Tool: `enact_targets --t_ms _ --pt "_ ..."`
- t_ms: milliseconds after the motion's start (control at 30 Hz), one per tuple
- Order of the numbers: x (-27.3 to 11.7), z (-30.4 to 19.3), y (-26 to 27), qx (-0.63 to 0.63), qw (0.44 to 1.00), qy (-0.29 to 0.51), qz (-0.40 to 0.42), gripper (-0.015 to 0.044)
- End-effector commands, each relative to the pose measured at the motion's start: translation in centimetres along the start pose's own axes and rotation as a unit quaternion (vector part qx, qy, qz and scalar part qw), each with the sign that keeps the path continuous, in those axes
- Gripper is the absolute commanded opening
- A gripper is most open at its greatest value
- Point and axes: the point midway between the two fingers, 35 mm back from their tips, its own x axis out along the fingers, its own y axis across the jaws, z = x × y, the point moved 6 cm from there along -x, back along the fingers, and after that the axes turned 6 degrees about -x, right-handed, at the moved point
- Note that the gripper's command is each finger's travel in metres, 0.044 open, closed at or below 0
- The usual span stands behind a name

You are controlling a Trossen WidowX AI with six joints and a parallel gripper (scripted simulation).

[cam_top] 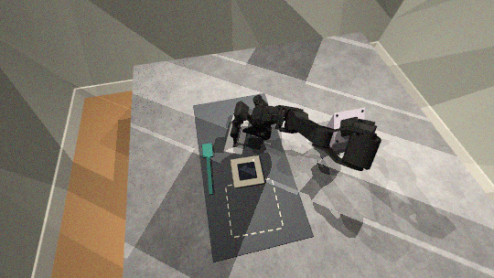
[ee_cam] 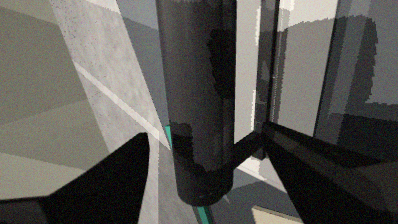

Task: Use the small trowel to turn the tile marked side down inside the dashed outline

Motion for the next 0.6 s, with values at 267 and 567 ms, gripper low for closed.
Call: enact_targets --t_ms 267,567 --pt "1.9 -0.1 0.2 0.001 1.000 0.000 0.003 0.0300" --pt "3.4 -0.1 0.1 0.002 1.000 0.001 0.003 0.0300"
